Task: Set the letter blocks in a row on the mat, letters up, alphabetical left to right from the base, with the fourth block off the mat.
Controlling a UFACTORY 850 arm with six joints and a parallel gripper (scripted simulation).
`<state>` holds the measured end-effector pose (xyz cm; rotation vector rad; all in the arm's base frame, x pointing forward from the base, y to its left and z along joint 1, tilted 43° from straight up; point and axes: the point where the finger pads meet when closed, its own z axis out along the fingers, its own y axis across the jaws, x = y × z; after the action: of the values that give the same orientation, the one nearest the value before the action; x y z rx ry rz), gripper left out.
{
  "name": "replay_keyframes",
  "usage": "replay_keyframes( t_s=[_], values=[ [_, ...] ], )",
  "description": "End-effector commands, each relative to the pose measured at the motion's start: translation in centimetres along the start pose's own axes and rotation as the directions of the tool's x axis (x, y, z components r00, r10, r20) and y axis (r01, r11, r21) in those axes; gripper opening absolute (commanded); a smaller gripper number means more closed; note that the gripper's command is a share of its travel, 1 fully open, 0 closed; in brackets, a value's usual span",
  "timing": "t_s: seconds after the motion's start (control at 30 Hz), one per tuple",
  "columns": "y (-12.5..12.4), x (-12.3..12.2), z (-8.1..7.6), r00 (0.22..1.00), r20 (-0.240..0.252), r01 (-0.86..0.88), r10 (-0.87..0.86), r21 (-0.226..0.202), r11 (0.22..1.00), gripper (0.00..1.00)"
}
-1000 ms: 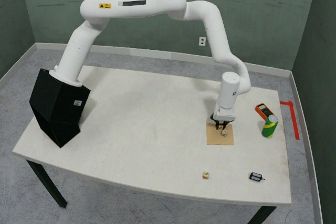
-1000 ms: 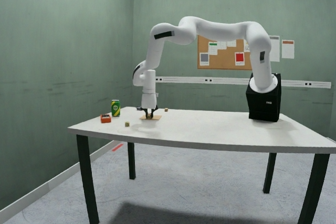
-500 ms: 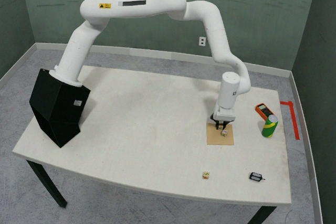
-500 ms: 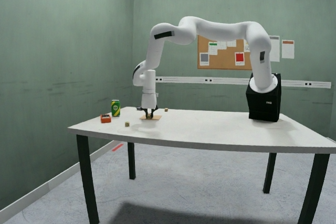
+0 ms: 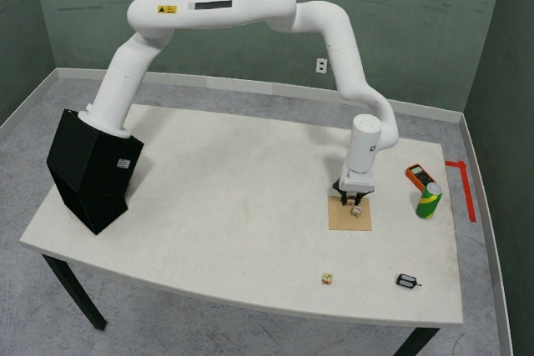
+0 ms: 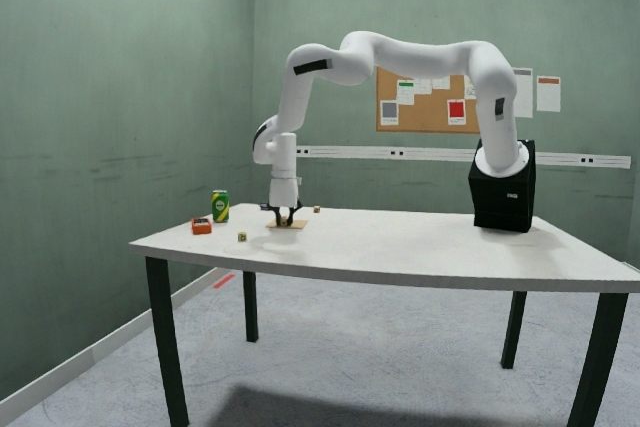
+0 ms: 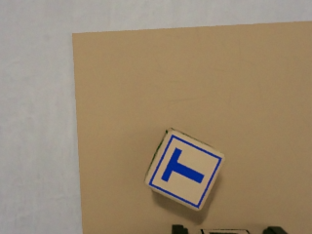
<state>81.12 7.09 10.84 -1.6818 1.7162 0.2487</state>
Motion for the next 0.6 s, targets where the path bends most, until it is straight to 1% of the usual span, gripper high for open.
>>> replay_keyframes(
  t_s=[0.0, 0.3, 0.4, 0.47, 0.57],
  values=[
    [-0.1, 0.0, -0.1, 1.0, 0.0, 0.001, -0.001, 0.002, 1.0, 0.43],
    [-0.1, 0.0, -0.2, 1.0, 0.0, 0.001, -0.001, 0.002, 1.0, 0.43],
    [-0.1, 0.0, -0.6, 1.0, 0.0, 0.001, -0.001, 0.002, 1.0, 0.43],
    [-0.1, 0.0, -0.6, 1.0, 0.0, 0.001, -0.001, 0.002, 1.0, 0.43],
    [-0.1, 0.0, -1.5, 1.0, 0.0, 0.001, -0.001, 0.002, 1.0, 0.43]
  ],
)
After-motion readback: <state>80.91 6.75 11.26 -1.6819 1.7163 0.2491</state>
